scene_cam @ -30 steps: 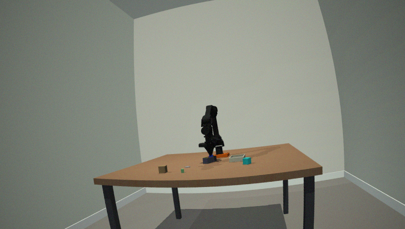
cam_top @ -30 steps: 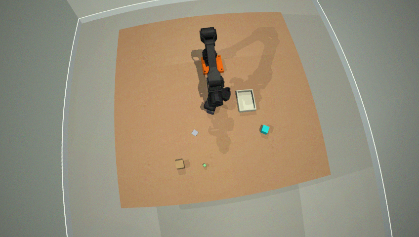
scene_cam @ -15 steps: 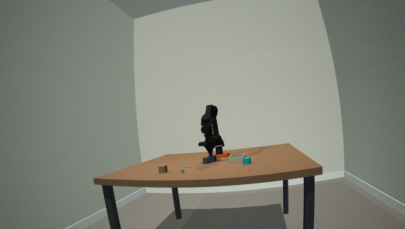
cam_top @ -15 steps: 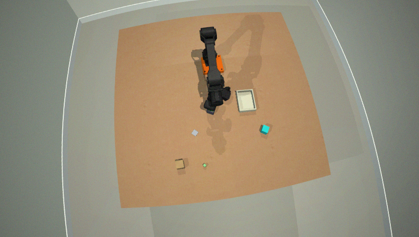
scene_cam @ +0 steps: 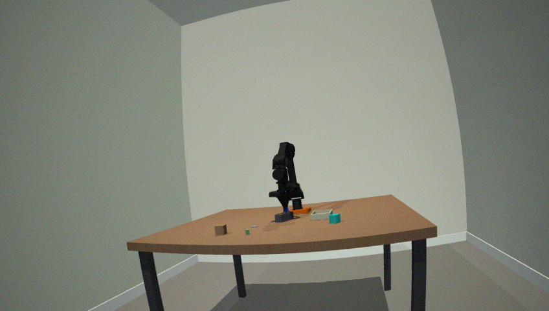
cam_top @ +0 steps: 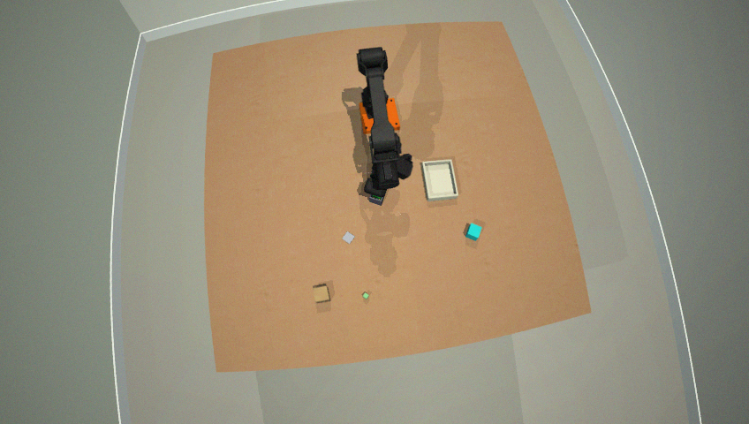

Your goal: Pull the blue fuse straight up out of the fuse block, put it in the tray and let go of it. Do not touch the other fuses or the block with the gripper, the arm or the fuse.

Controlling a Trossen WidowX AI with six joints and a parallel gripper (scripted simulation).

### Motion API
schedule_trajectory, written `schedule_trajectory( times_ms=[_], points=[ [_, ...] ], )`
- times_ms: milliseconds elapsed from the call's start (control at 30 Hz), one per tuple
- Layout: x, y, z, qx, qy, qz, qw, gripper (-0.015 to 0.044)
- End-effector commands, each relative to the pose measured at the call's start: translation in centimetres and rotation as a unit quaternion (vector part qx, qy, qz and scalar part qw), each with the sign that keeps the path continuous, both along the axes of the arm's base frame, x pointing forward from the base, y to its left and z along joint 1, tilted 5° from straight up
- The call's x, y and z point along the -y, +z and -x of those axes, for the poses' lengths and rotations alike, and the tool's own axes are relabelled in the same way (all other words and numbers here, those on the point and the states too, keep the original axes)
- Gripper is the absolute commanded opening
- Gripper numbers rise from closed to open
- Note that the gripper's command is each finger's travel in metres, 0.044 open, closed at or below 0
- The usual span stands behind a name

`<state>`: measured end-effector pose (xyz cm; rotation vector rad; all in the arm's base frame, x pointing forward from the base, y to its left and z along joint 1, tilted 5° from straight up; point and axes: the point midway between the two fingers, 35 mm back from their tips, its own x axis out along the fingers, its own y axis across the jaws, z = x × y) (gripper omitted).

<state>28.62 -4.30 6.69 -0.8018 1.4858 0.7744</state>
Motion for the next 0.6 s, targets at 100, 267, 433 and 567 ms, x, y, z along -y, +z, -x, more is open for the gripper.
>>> schedule_trajectory(
  times_ms=[100,267,433,567],
  points=[
    [-0.04,0.38,0.0,0.0,0.0,0.0,1.0,0.0],
    [-0.05,0.63,0.0,0.0,0.0,0.0,1.0,0.0],
    [-0.06,0.88,0.01,0.0,0.0,-0.001,1.0,0.0],
    [-0.07,1.17,-0.01,0.0,0.0,-0.001,1.0,0.0]
  ],
)
